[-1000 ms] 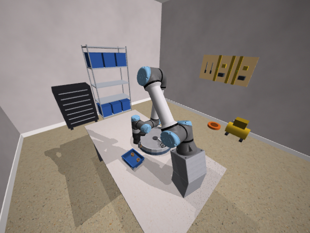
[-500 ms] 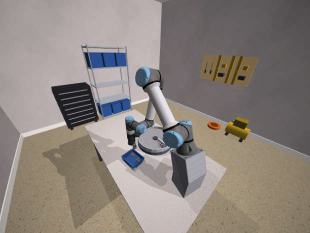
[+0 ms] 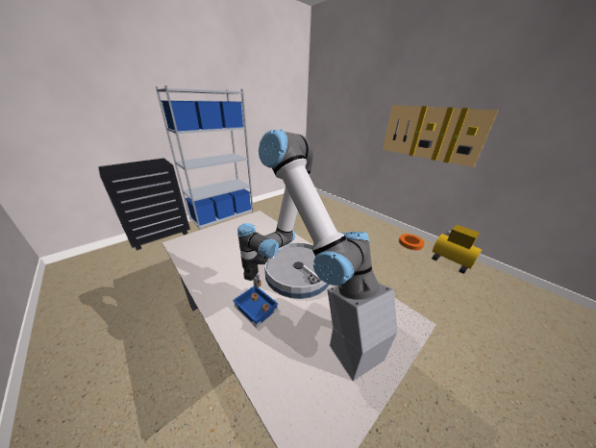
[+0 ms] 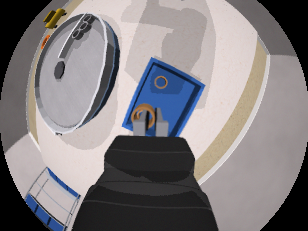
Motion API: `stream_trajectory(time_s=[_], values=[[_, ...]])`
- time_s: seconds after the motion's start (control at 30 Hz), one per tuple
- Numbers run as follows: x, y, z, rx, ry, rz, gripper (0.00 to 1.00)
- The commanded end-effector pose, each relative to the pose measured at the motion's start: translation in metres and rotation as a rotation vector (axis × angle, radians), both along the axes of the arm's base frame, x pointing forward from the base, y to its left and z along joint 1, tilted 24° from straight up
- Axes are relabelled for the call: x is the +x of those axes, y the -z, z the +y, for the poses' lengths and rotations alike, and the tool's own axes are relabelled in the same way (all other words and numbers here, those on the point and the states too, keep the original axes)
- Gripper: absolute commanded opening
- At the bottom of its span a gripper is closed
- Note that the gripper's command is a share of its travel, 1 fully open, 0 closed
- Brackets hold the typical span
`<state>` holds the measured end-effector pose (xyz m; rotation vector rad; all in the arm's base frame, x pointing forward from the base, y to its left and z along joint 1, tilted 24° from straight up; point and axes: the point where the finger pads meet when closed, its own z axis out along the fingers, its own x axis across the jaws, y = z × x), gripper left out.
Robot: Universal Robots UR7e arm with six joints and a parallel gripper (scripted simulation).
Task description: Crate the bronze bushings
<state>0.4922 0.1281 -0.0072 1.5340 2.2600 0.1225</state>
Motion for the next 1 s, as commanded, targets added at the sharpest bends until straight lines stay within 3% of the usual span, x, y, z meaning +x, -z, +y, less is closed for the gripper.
stream_trajectory(time_s=[0.0, 0.2, 0.6, 0.77, 0.97], values=[[0.001, 0.000, 0.001, 0.000, 0.000, -0.001, 0.00], [0.010, 0.024, -0.004, 0.000, 0.000, -0.001, 0.00], [0.010, 0.024, -0.004, 0.000, 0.000, -0.001, 0.00], [0.020, 0.047, -0.007, 0.000, 0.000, 0.000, 0.00], [0.020, 0.047, -0.007, 0.000, 0.000, 0.000, 0.00]])
